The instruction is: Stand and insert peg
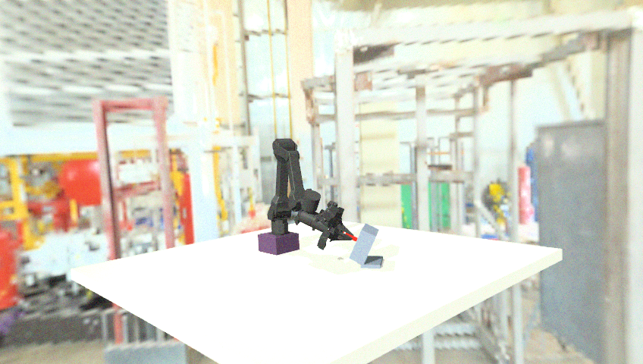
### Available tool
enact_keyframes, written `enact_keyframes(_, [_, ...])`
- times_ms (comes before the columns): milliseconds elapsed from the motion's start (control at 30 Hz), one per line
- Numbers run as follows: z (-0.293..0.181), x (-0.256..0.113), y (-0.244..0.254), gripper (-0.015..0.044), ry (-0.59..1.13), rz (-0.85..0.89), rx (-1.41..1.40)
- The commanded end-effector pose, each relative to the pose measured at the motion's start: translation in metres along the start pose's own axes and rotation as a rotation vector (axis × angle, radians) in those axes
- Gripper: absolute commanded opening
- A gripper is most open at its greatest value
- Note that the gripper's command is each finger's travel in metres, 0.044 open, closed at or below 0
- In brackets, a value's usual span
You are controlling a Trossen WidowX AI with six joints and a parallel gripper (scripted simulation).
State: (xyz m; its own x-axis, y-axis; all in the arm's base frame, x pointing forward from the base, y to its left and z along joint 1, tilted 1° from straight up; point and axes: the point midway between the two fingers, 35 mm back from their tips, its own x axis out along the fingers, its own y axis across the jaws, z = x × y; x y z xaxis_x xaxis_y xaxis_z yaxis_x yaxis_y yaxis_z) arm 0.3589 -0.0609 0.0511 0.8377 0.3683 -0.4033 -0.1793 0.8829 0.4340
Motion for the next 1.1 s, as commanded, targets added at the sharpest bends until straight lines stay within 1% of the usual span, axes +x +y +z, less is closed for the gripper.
enact_keyframes(0, [0.0008, 0.0015, -0.0003, 0.0000, -0.002, -0.002, 0.001])
enact_keyframes(400, [0.0000, 0.0014, 0.0000, 0.0000, 0.000, 0.000, 0.000])
enact_keyframes(933, [0.0002, -0.0007, -0.0004, 0.0420, 0.001, 0.000, 0.000])
enact_keyframes(967, [0.0002, -0.0018, -0.0006, 0.0440, 0.002, 0.000, -0.001])
enact_keyframes(1067, [0.0005, -0.0057, -0.0013, 0.0440, 0.003, -0.001, -0.001])
